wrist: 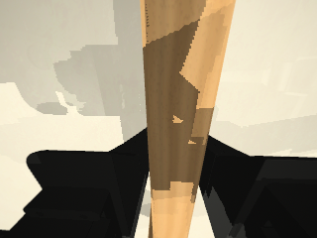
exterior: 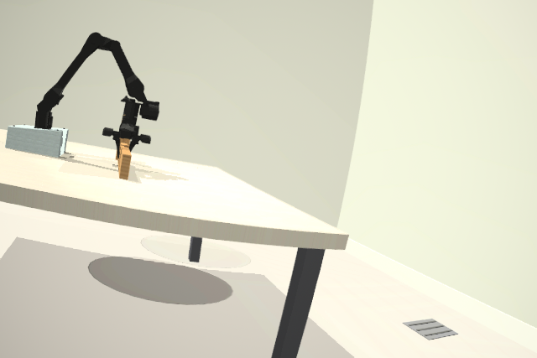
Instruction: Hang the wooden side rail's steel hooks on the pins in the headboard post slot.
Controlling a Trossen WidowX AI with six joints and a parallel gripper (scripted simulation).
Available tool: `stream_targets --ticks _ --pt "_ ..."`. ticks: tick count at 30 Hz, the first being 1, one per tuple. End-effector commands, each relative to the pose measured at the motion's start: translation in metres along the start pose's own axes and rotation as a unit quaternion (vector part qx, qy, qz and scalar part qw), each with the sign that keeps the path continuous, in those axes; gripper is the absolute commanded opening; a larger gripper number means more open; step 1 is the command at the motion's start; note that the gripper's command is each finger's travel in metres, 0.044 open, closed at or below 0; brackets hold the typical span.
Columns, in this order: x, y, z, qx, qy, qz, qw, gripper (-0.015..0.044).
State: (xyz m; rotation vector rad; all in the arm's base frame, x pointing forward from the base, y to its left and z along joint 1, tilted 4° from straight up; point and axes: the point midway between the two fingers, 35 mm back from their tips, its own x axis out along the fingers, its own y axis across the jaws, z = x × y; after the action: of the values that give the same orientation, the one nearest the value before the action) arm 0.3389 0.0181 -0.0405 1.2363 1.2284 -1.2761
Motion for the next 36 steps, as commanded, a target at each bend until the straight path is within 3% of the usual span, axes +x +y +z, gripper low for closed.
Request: stream_targets --ticks 1,36 --pt "-0.0034 0.0012 0.0001 0.004 0.000 0.003 1.000 0.0000" --pt "-0.0092 0.0012 0.0001 0.004 0.000 0.003 1.000 0.0000"
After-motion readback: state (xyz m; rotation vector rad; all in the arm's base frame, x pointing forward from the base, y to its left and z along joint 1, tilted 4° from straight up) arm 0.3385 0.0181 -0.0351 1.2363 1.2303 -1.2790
